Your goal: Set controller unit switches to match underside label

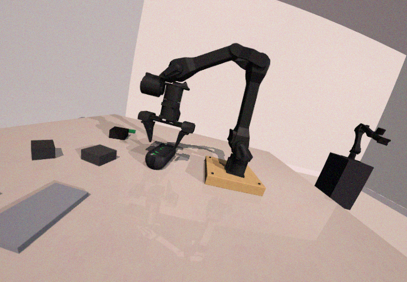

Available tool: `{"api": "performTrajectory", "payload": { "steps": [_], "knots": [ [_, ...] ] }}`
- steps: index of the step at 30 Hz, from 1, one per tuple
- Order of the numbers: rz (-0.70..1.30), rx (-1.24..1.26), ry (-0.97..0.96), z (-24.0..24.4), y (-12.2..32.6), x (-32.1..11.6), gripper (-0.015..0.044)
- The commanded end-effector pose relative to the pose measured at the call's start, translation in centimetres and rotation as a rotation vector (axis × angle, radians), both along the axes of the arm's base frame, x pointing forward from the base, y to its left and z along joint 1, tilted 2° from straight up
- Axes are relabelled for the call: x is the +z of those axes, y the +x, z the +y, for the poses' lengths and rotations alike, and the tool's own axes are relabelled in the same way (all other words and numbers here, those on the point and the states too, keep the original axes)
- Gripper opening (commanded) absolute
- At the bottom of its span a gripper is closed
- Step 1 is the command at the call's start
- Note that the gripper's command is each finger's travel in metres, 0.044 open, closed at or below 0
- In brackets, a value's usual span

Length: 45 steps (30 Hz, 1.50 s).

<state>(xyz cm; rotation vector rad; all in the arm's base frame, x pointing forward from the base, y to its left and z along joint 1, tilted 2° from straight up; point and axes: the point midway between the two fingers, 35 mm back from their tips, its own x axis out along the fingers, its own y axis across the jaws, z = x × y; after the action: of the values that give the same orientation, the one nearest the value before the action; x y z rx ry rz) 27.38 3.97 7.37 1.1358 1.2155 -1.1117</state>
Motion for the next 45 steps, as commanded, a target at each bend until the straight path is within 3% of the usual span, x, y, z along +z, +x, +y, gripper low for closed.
{"api": "performTrajectory", "payload": {
  "steps": [1, 6, 10, 27, 36, 45],
  "knots": [
    [0.000, 0.006, -0.001, 0.0, 0.0, 0.3, 0.0440],
    [0.000, 0.000, 0.000, 0.2, -0.1, 4.8, 0.0440],
    [0.000, 0.000, 0.000, 0.2, -0.1, 5.0, 0.0440],
    [0.000, 0.000, 0.000, 0.2, -0.1, 5.0, 0.0000],
    [0.000, 0.000, 0.000, 0.2, -0.1, 5.0, 0.0000],
    [-0.001, 0.006, 0.000, 0.2, -0.1, 5.0, 0.0236]
  ]
}}
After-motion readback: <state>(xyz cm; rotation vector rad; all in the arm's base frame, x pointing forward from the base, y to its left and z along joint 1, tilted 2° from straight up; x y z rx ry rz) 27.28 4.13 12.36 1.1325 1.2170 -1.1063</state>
